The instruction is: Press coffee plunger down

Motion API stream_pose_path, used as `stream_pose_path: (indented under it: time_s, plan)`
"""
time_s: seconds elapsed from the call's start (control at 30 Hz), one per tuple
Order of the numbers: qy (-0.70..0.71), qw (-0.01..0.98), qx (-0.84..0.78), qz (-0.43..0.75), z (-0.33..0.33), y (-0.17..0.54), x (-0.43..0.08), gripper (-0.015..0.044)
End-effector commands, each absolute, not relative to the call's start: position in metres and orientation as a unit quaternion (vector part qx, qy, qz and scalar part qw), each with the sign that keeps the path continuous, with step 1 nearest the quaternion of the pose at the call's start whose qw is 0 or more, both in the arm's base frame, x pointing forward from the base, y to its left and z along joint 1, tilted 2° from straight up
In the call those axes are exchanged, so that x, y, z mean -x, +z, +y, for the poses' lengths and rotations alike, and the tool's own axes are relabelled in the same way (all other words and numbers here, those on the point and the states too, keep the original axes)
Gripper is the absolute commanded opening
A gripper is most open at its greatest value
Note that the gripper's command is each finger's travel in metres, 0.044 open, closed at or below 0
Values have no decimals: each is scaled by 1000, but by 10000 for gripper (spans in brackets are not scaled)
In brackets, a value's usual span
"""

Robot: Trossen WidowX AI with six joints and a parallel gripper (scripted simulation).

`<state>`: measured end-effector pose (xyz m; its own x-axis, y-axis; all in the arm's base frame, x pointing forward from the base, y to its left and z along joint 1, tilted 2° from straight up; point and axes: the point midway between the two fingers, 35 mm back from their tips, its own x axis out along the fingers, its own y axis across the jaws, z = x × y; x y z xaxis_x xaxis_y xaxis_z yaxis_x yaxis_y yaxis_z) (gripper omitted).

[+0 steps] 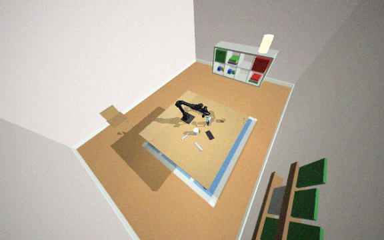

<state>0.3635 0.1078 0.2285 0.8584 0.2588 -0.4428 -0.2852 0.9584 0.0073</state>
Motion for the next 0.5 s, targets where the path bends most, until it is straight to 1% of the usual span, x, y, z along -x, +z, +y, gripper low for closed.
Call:
stream_pose_path:
  time_s: [0.0, 0.47]
  plan:
    - [139, 956, 36, 257, 107, 197, -361, 122]
    - [139, 956, 36, 257, 108, 175, -364, 122]
